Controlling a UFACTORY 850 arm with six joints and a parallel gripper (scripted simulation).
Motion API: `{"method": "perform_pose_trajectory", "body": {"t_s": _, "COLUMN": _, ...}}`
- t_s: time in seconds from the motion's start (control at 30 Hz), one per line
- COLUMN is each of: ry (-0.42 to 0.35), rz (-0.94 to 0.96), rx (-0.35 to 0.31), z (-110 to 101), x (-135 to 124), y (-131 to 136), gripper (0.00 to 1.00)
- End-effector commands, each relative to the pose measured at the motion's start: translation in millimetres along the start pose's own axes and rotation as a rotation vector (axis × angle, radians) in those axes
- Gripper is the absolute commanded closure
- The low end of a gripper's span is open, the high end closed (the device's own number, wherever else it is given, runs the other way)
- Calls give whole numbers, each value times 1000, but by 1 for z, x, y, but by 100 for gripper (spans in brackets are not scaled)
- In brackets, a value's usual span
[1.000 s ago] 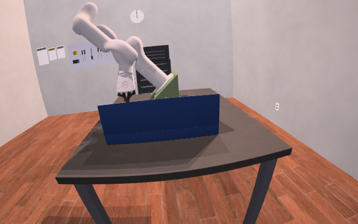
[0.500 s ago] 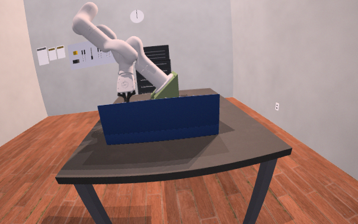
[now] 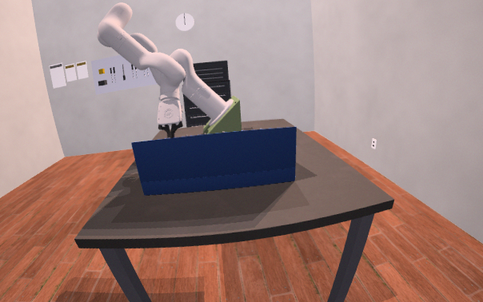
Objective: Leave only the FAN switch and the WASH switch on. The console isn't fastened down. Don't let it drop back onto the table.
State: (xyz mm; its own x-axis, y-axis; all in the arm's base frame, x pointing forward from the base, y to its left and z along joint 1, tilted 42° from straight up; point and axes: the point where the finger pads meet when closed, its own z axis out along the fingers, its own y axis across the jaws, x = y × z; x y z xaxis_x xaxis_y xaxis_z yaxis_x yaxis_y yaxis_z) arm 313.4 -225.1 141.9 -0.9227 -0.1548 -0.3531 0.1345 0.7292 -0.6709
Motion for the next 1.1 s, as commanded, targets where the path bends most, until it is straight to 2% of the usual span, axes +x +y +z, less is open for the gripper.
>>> {"method": "perform_pose_trajectory", "body": {"t_s": 0.0, "ry": -1, "rz": 0, "rx": 0, "z": 0, "x": -3, "y": 0, "gripper": 100}}
{"method": "perform_pose_trajectory", "body": {"t_s": 1.07, "ry": -1, "rz": 0, "rx": 0, "z": 0, "x": -27, "y": 0, "gripper": 100}}
